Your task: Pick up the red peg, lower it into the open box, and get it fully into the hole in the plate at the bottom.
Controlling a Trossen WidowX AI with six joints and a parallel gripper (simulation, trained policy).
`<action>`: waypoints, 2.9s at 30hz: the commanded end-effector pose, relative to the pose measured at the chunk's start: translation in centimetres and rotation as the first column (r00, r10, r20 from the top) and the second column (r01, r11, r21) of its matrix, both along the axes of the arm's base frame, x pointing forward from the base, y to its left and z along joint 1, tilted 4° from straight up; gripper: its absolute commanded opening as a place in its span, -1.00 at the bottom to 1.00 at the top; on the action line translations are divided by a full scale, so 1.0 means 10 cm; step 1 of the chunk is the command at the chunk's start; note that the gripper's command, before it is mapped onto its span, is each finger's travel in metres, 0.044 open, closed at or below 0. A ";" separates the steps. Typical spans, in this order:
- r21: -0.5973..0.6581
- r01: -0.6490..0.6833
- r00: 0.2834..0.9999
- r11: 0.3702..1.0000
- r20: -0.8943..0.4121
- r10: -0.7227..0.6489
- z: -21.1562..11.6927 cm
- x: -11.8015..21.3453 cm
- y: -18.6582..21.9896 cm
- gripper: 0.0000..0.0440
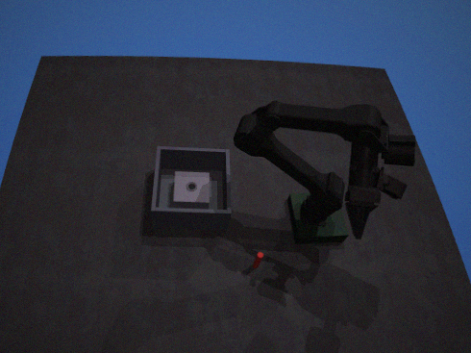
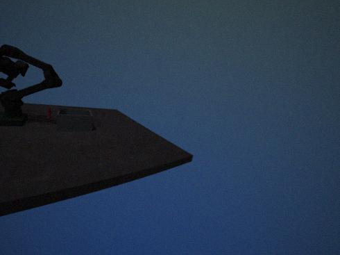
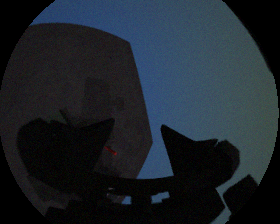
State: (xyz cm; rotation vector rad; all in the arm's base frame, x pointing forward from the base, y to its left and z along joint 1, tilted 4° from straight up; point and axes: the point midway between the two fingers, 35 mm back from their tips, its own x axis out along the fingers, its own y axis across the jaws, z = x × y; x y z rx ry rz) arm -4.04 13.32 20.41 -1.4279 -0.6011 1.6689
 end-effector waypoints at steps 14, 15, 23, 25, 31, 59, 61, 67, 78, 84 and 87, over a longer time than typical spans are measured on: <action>-0.102 0.332 0.885 0.938 -0.310 -0.347 0.06 0.07 0.09 1.00; -0.113 0.355 0.869 0.928 -0.327 -0.372 0.06 0.08 0.10 1.00; -0.206 0.522 0.699 0.827 -0.451 -0.554 0.04 0.15 0.16 1.00; -0.231 0.559 0.648 0.796 -0.477 -0.594 0.03 0.17 0.17 1.00; -0.311 0.654 0.476 0.690 -0.540 -0.694 0.01 0.23 0.22 1.00; -0.685 0.726 -0.459 0.063 -0.550 -0.698 -0.17 0.67 0.45 1.00; -0.708 0.706 -0.519 0.017 -0.534 -0.668 -0.19 0.72 0.46 1.00; -0.771 0.627 -0.682 -0.112 -0.474 -0.557 -0.25 0.86 0.49 1.00; -0.854 0.415 -0.899 -0.315 -0.331 -0.288 -0.40 1.15 0.49 1.00; -0.876 0.269 -0.963 -0.401 -0.242 -0.117 -0.52 1.32 0.45 1.00; -0.879 0.191 -0.980 -0.436 -0.199 -0.028 -0.59 1.40 0.43 1.00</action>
